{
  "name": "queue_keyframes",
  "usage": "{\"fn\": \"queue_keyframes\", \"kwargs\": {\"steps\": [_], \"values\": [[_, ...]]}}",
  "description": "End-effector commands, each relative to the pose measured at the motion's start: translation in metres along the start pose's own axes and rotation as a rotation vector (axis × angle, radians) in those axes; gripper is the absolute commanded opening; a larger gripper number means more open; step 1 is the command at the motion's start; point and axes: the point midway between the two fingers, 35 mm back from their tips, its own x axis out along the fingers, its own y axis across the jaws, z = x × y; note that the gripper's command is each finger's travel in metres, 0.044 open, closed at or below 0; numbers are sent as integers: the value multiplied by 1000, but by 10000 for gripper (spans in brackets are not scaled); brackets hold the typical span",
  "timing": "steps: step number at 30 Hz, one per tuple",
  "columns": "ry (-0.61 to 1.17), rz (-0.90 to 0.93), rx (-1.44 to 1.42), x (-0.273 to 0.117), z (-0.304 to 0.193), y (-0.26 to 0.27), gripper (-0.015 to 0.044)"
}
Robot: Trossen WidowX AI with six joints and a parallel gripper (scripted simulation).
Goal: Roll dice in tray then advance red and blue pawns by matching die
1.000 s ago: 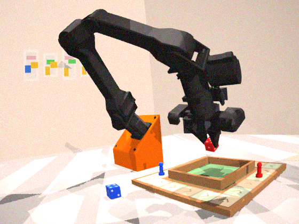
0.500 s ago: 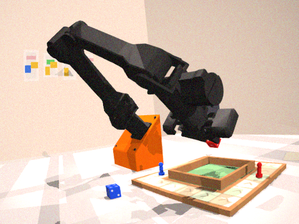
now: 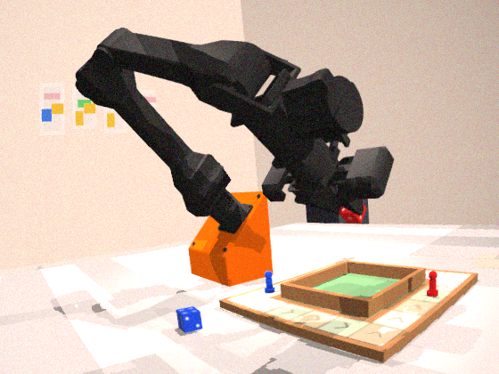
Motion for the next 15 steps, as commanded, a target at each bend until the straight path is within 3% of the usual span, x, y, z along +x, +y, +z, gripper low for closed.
{"fn": "queue_keyframes", "kwargs": {"steps": [1, 5, 15], "values": [[0, -3, 0, 0, 0, -1, 0], [0, -3, 0, 0, 0, -1, 0], [-2, -2, 1, -9, 10, -2, 263]]}}
